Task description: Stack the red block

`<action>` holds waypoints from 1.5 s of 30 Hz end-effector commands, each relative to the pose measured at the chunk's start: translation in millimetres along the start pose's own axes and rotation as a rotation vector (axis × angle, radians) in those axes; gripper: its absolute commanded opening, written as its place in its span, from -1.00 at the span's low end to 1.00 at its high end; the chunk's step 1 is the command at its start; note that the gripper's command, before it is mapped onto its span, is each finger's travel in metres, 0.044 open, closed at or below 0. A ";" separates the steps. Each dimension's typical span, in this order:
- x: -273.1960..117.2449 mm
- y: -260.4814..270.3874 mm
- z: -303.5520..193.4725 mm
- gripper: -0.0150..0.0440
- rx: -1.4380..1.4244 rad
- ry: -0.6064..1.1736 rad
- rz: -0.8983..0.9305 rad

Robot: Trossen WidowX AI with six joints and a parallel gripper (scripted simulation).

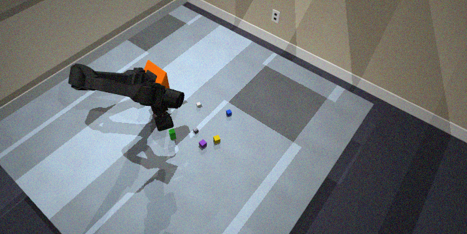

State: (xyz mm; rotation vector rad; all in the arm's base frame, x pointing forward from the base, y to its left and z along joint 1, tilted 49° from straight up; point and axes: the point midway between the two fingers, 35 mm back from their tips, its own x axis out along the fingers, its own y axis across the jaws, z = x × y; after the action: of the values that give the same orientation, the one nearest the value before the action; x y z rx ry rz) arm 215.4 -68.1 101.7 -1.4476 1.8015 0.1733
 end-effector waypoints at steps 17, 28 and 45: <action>38.3 0.2 23.3 -0.49 0.000 -0.005 0.000; 66.7 -0.3 23.4 -0.49 0.001 -0.004 -0.001; 69.4 -0.3 23.2 -0.49 0.001 -0.003 -0.001</action>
State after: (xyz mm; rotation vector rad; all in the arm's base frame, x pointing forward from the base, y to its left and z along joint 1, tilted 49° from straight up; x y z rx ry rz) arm 225.5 -107.4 41.1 -1.4412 1.7958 0.1747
